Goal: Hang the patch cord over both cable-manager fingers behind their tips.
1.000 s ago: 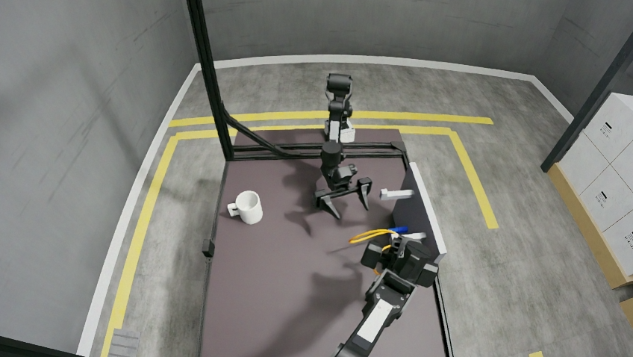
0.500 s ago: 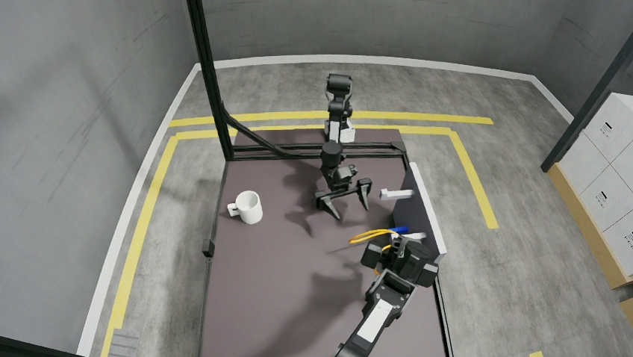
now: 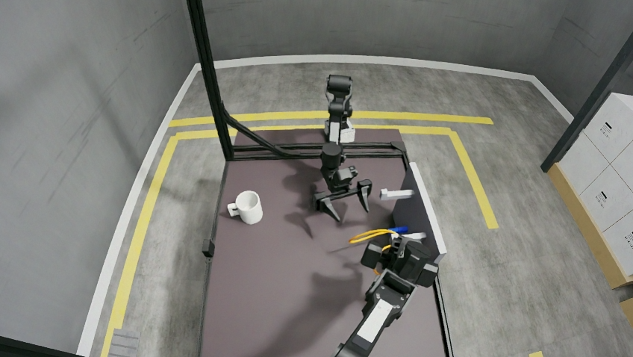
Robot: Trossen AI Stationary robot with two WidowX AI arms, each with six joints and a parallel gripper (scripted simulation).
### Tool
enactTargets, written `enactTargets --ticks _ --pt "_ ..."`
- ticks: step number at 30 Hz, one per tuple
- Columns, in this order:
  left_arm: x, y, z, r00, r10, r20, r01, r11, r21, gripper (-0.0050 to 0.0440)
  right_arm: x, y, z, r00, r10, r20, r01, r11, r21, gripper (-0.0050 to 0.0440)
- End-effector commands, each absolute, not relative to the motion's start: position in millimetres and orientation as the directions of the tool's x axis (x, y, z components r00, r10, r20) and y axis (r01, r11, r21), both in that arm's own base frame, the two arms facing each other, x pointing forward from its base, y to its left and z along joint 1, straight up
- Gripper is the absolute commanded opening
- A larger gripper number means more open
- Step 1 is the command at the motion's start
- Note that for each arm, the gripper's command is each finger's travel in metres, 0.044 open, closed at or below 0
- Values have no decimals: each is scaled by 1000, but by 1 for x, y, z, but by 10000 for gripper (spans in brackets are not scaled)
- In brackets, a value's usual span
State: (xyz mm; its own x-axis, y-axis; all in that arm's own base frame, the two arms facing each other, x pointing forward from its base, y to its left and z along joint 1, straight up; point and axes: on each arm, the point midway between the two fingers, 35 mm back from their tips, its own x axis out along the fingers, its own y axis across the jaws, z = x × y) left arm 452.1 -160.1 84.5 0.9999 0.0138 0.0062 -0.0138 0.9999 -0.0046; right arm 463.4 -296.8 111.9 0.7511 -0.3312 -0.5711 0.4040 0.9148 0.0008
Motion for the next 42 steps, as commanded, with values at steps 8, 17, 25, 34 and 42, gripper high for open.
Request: enactTargets --ticks 8,17,25,34,42 --pt "465 -164 86 1000 13 11 -13 1000 -4 440 464 -298 125 763 -340 -549 404 915 -6 25" --pt "474 -166 86 1000 13 12 -13 1000 -5 440 464 -298 125 763 -340 -549 404 915 -6 25" --pt "485 -170 86 1000 13 12 -13 1000 -5 440 464 -298 125 763 -340 -549 404 915 -6 25" --pt "495 -173 86 1000 13 13 -13 1000 -5 440 464 -298 125 763 -340 -549 404 915 -6 25" --pt "507 -176 87 1000 13 14 -13 1000 -5 440 464 -298 125 763 -340 -549 404 915 -6 25"
